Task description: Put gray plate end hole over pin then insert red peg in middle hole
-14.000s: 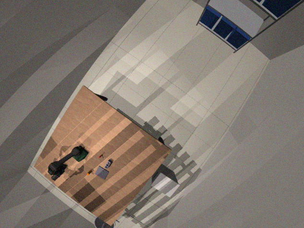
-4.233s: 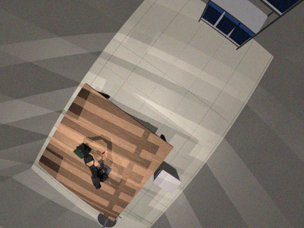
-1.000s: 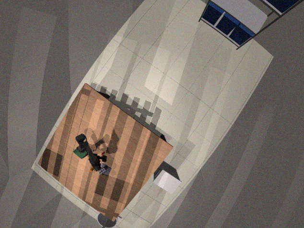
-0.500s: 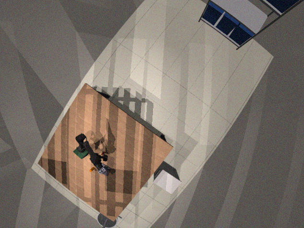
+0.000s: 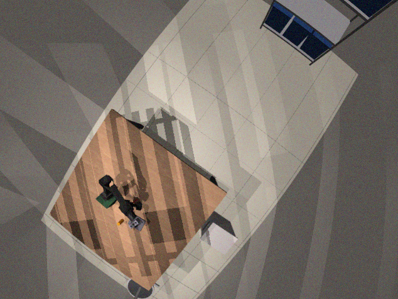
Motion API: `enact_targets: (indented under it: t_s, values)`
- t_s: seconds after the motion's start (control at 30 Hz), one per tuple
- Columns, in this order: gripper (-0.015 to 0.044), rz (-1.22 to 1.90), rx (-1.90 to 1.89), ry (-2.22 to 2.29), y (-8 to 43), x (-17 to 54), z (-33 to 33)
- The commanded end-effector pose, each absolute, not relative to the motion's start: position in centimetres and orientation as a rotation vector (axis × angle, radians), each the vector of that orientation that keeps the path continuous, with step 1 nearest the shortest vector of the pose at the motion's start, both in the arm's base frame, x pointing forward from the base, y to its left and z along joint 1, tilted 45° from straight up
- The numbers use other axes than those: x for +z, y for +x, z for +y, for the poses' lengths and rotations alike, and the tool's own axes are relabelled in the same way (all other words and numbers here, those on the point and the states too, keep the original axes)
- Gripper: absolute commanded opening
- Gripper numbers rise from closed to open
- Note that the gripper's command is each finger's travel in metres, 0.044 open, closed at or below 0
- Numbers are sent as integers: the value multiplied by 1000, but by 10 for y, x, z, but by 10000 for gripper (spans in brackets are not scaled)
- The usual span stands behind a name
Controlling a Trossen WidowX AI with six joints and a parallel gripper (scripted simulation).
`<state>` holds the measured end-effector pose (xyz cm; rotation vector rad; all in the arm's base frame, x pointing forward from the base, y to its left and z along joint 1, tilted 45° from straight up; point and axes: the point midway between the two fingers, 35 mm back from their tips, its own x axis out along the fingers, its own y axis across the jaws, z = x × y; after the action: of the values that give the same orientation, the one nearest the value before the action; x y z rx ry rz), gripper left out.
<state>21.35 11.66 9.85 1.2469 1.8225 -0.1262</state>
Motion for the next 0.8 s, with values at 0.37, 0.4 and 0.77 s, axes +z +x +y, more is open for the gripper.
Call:
enact_targets:
  t_s: [0.37, 0.4, 0.77]
  values:
    - [309, 1833, -127, 1256, 209, 89, 126]
    - [282, 1833, -127, 1256, 209, 89, 126]
    - [13, 1833, -127, 1256, 209, 89, 126]
